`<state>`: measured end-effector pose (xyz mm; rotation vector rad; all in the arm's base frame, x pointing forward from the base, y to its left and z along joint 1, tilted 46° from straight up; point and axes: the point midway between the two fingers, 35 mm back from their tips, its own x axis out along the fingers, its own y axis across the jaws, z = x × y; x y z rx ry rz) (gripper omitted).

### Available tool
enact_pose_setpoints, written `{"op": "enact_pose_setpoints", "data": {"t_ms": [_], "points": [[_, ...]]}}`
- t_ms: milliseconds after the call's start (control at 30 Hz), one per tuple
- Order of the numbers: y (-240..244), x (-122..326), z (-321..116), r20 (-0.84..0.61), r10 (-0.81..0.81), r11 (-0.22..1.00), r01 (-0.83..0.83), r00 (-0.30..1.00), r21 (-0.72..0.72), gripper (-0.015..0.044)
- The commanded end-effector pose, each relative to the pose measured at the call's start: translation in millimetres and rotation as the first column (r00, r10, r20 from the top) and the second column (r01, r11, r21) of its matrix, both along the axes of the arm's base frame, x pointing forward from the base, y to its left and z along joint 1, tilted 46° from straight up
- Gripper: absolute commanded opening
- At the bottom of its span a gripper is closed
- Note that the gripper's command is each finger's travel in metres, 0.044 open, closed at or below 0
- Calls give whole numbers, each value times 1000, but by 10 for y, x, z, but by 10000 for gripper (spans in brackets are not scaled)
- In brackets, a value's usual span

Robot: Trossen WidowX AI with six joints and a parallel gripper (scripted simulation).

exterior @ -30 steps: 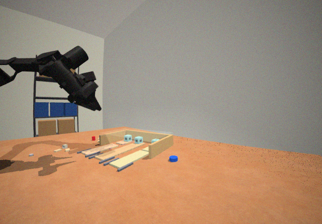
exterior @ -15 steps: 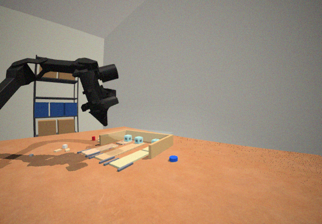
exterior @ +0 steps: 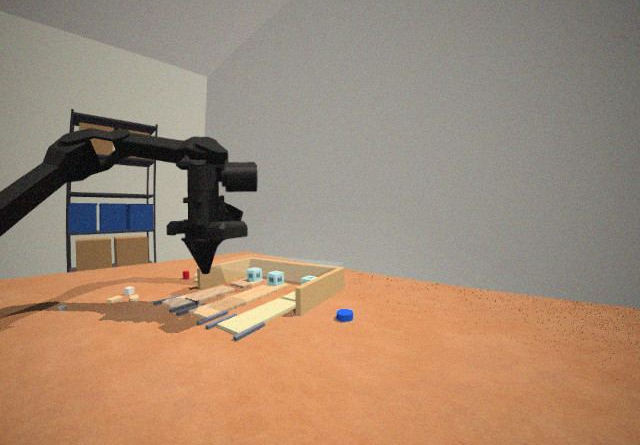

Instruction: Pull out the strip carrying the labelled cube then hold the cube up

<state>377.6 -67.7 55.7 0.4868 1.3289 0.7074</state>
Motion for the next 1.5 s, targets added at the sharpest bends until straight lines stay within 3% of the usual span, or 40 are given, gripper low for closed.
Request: {"op": "enact_pose_setpoints", "data": {"t_ms": [0, 1467], "points": [[21, 5, -26, -4, 16, 1000, -16, 1000, -5, 0], [503, 76, -497, -3, 16, 1000, -16, 1000, -2, 0]]}}
